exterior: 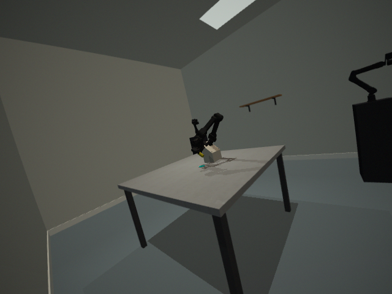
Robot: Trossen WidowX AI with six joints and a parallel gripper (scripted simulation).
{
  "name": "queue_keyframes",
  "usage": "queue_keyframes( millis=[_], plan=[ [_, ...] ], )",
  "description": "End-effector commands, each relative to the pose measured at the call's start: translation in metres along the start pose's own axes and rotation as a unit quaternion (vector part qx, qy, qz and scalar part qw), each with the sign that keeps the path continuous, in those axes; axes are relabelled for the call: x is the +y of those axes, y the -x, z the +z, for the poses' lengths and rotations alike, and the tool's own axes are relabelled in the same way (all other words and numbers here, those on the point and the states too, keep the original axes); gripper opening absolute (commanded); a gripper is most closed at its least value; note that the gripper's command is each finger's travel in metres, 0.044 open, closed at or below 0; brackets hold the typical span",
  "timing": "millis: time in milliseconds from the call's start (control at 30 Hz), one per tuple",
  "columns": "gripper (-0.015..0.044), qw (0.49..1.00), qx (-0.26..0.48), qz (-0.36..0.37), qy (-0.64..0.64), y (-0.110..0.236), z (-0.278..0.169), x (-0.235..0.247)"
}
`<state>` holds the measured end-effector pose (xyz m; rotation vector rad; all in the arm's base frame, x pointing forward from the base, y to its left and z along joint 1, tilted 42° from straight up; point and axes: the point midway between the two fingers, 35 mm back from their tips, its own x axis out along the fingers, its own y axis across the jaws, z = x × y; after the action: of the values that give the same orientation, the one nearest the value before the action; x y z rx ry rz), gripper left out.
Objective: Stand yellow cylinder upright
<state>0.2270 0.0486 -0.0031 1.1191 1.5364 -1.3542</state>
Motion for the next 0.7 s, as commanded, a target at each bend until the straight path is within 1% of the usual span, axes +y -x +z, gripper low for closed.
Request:
queue_keyframes(
  millis=[0, 667],
  plan=[
    [0.0105, 1.000, -0.015, 0.001, -0.003, 0.0012, 0.0003, 0.0008],
    [0.0105, 0.996, -0.091, 0.007, -0.014, 0.0041, -0.0011, 0.0006]
  ],
)
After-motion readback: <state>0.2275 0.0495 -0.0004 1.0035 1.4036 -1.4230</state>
